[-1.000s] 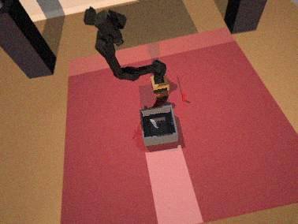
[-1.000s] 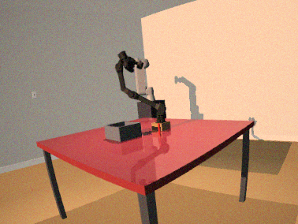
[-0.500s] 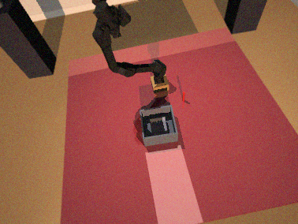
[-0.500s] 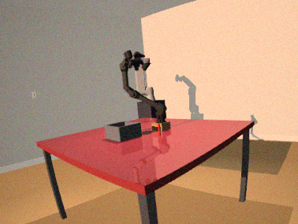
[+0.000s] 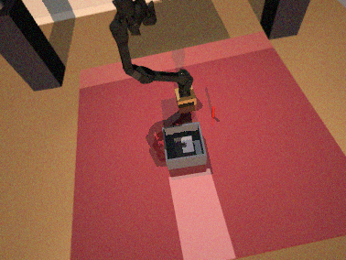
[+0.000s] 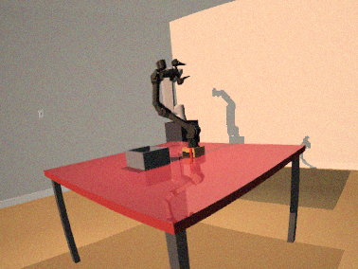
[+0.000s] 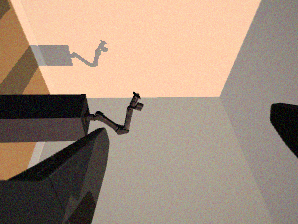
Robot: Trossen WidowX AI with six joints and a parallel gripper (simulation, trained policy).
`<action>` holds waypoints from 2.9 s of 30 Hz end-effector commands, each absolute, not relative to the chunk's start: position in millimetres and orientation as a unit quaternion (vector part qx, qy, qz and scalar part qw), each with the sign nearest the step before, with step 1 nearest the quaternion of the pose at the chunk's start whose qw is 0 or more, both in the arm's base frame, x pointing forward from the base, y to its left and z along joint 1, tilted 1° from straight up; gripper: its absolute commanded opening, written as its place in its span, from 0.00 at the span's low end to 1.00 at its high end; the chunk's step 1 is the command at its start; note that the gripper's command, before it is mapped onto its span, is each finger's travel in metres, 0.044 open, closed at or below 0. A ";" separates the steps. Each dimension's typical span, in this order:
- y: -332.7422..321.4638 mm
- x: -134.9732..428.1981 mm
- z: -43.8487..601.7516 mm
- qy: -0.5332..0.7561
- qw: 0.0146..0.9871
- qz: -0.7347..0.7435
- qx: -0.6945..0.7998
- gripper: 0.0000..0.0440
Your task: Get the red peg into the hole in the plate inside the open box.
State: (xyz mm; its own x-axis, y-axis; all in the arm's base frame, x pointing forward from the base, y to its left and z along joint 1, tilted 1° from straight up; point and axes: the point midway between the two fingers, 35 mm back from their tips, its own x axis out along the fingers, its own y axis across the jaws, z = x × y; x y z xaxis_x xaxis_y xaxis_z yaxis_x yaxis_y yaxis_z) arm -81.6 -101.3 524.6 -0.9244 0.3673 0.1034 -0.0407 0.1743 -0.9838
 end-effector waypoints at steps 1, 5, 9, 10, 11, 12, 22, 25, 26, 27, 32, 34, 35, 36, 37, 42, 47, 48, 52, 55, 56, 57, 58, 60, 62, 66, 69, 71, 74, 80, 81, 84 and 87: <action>-83.5 -86.7 524.3 -0.713 0.185 0.663 -0.132 1.00; -65.6 -90.5 523.0 -0.667 0.219 0.695 -0.156 1.00; -47.8 -92.7 521.2 -0.618 0.255 0.723 -0.176 1.00; -43.3 -92.9 520.7 -0.605 0.264 0.729 -0.181 1.00; -38.9 -93.1 520.1 -0.592 0.273 0.735 -0.185 1.00; -34.5 -93.2 519.5 -0.579 0.283 0.741 -0.189 1.00; 8.1 -88.4 511.7 -0.443 0.380 0.783 -0.216 1.00; 20.3 -85.1 508.7 -0.400 0.409 0.790 -0.219 1.00; 24.3 -83.9 507.7 -0.386 0.419 0.792 -0.220 1.00; 28.2 -82.5 506.5 -0.371 0.429 0.793 -0.221 1.00; 47.4 -74.5 500.3 -0.299 0.478 0.796 -0.220 1.00; 54.8 -70.7 497.5 -0.270 0.497 0.795 -0.218 1.00; 58.4 -68.7 496.1 -0.255 0.507 0.794 -0.217 1.00; 61.9 -66.6 494.6 -0.241 0.516 0.793 -0.215 1.00; 65.4 -64.5 493.0 -0.226 0.526 0.792 -0.214 1.00; 82.2 -52.6 484.5 -0.154 0.572 0.780 -0.203 1.00; 97.5 -39.1 474.6 -0.082 0.615 0.761 -0.188 1.00; 100.4 -36.2 472.4 -0.067 0.624 0.756 -0.185 1.00; 111.3 -24.1 463.1 -0.011 0.656 0.736 -0.169 1.00; 118.8 -14.6 455.4 0.031 0.678 0.717 -0.157 1.00; 121.2 -11.3 452.7 0.045 0.685 0.711 -0.152 1.00; 123.4 -8.0 450.0 0.059 0.692 0.704 -0.148 1.00; 125.6 -4.7 447.2 0.073 0.699 0.697 -0.143 1.00; 129.8 2.0 441.4 0.100 0.712 0.682 -0.133 1.00; 133.6 8.9 435.3 0.127 0.725 0.666 -0.123 1.00; 140.3 22.7 422.5 0.179 0.747 0.632 -0.103 1.00; 144.4 33.2 411.8 0.217 0.762 0.604 -0.087 1.00; 146.7 40.1 404.1 0.243 0.771 0.584 -0.077 1.00; 149.4 50.3 392.2 0.280 0.782 0.553 -0.061 1.00; 152.7 69.8 367.1 0.352 0.800 0.486 -0.028 1.00; 152.9 72.9 362.8 0.363 0.802 0.474 -0.022 1.00; 153.1 81.8 349.5 0.397 0.807 0.438 -0.006 1.00; 152.6 90.2 335.8 0.429 0.809 0.401 0.011 1.00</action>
